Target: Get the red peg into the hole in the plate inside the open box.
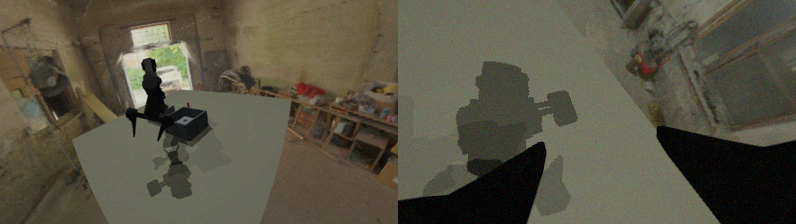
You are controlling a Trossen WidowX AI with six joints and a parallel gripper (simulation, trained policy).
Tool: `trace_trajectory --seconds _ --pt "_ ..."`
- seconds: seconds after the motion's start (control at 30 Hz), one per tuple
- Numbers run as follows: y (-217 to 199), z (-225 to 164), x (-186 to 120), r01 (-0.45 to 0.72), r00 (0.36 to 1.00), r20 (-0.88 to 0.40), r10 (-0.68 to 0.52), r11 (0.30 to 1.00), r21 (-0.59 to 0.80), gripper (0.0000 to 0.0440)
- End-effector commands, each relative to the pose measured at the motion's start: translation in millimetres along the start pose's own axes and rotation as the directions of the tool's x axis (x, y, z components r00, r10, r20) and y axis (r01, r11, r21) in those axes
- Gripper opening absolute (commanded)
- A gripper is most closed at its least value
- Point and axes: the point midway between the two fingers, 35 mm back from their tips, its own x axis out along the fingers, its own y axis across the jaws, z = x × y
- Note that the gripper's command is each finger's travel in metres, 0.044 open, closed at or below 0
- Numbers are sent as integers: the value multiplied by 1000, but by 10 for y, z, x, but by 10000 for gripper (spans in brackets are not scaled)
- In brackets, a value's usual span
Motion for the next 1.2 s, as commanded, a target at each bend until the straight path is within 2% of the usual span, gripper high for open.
trace_trajectory --seconds 0.0,0.3,0.6,0.9,1.17 --pt "456 15 -425 -96 995 -29 97 995 27 440" --pt "1324 -196 -1395 -269 953 -118 278 959 86 440" --pt "1881 -731 -2354 -364 882 -254 397 916 166 440" --pt "2068 -1422 -3130 -352 804 -412 429 901 252 440" --pt "2045 -2030 -3598 -266 744 -541 391 917 297 440"
